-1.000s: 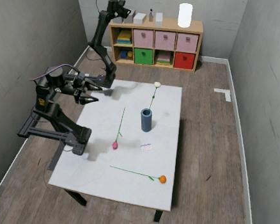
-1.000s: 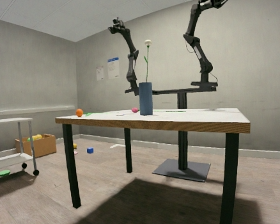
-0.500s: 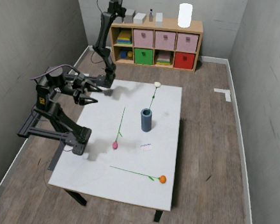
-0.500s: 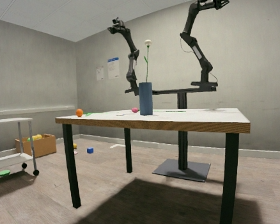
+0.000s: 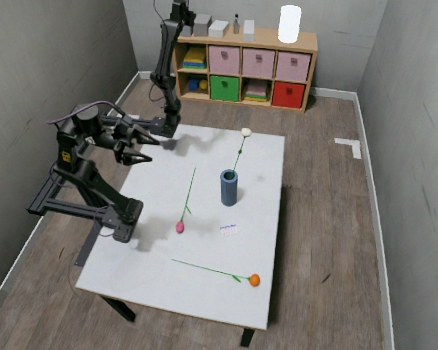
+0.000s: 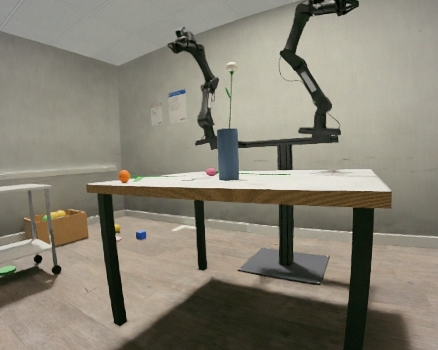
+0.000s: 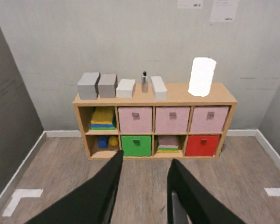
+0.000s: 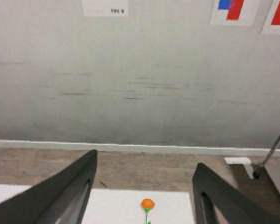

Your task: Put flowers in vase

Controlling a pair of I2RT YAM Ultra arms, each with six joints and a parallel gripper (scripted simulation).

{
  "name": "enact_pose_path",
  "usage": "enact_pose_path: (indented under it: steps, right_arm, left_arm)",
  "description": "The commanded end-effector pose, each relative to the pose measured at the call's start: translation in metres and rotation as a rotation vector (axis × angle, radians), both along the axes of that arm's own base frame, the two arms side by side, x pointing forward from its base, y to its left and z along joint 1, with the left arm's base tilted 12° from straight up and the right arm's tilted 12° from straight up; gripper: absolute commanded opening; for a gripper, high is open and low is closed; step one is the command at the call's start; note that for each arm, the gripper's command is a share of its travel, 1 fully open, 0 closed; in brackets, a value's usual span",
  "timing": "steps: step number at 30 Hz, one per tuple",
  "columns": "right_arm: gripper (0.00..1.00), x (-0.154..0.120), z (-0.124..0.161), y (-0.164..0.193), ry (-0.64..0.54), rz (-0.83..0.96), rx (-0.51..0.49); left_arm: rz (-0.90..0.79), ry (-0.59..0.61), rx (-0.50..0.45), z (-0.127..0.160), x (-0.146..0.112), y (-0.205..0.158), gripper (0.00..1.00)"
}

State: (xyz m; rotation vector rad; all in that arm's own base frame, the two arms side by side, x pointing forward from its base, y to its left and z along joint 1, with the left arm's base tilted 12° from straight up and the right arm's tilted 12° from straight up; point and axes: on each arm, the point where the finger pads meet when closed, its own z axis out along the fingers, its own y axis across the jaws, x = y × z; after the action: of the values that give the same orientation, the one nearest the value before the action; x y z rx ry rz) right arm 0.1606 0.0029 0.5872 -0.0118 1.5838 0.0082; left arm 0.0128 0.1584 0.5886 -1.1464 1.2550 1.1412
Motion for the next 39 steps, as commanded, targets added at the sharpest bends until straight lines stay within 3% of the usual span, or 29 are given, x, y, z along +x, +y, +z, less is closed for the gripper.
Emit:
enact_pose_path:
  steps: [1,27,39]
  right_arm:
    - [0.60,-0.012,0.011,-0.001,-0.042,-0.006,0.008]
    - [0.60,-0.011,0.011,-0.002,-0.042,-0.017,0.007]
    - [0.60,0.020,-0.002,-0.003,0.003,-0.017,0.007]
  left_arm:
    - [0.020,-0.006,0.003,0.003,-0.003,-0.001,0.30]
    - [0.067,-0.006,0.001,0.003,-0.010,0.000,0.30]
    - [0.068,-0.005,-0.022,-0.006,-0.010,0.027,0.30]
